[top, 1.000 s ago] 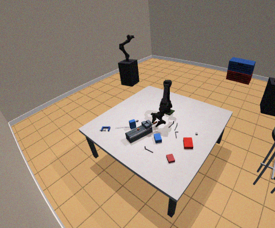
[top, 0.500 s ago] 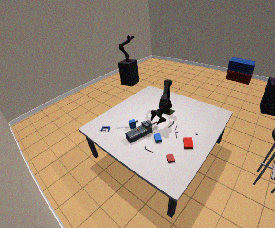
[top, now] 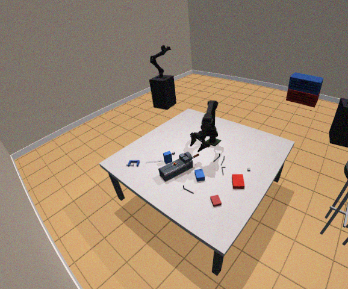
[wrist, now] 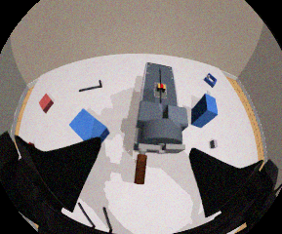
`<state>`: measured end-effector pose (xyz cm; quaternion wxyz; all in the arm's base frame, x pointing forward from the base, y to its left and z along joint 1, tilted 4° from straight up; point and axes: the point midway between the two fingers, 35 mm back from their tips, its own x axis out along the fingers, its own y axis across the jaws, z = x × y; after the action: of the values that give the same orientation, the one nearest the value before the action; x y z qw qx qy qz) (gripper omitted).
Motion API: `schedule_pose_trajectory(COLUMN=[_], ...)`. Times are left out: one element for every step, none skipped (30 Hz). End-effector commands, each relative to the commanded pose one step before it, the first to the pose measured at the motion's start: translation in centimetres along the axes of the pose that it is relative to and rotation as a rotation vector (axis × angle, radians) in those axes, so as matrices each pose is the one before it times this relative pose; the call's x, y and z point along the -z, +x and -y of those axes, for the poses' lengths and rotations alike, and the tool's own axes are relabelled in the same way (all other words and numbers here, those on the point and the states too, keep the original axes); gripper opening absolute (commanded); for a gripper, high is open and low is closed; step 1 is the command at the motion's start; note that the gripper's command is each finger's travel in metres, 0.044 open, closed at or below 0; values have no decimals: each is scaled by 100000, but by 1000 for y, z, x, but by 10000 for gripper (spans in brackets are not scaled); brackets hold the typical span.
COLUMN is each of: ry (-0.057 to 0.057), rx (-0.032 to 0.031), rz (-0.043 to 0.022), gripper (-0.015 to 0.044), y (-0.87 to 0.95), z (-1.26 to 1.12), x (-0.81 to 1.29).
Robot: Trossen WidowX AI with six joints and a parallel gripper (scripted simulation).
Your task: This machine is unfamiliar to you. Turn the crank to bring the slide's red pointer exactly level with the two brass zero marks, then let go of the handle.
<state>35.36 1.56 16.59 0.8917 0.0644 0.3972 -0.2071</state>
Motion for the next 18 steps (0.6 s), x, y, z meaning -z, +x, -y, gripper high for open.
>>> schedule_pose_trajectory(ry=[504,-155,-93,-31,-62,-182,-293,-338,-320,-303,-287,-271,-257,-243,44,14,-14,-112], rx=[-330,79,48,16,-75,-232,-408,-529,-566,-603,-638,-672,-704,-735,-685,-706,-727,-755], rz=[1142,-122,-73,-25,-201,-596,-973,-1140,-1099,-1057,-1013,-968,-922,-875,-590,-569,-548,-579], gripper=[440,440,440,440,440,440,440,440,440,440,440,440,440,440,440,440,440,440], y=[-1932,-339,-205,-69,59,179,299,362,361,360,358,356,353,349,331,326,320,311], z=[206,54,35,12,17,55,103,144,165,187,209,231,254,277,300,318,336,346], x=[-1699,-263,-155,-51,-77,-231,-386,-471,-476,-479,-482,-484,-486,-487,-503,-495,-487,-463])
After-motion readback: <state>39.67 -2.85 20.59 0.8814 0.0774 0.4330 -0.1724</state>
